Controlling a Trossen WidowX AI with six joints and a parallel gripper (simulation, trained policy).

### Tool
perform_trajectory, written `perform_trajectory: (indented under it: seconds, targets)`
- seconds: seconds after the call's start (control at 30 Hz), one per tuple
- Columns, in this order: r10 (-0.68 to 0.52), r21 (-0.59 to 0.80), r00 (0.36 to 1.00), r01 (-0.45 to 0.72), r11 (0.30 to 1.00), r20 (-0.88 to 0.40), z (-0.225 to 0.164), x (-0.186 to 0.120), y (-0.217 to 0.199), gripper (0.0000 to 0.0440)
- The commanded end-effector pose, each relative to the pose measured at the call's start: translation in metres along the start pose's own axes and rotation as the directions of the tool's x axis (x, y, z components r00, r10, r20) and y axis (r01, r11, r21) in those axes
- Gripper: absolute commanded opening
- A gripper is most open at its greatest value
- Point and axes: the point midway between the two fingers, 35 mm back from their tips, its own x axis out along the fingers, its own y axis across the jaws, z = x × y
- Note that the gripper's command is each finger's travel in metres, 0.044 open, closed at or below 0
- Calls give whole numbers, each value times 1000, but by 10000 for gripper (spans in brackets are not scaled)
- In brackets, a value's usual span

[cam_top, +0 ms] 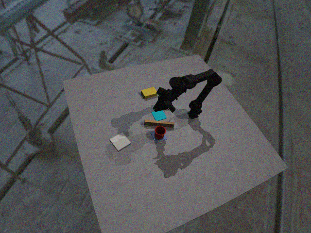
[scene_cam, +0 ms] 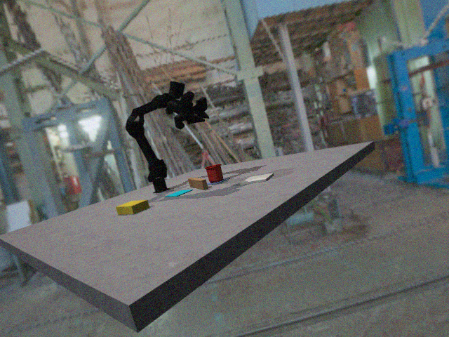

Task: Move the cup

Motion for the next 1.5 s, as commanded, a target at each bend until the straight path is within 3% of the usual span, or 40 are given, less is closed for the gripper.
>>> perform_trajectory:
  seconds: [0.0,0.8,1.47]
  targets:
    - [-7,46,999,9,999,-51,-3,2,5,117]
    - [-127,265,928,228,937,-351,-32,15,12,120]
    - [-281,239,773,482,843,-569,-69,28,-10,130]
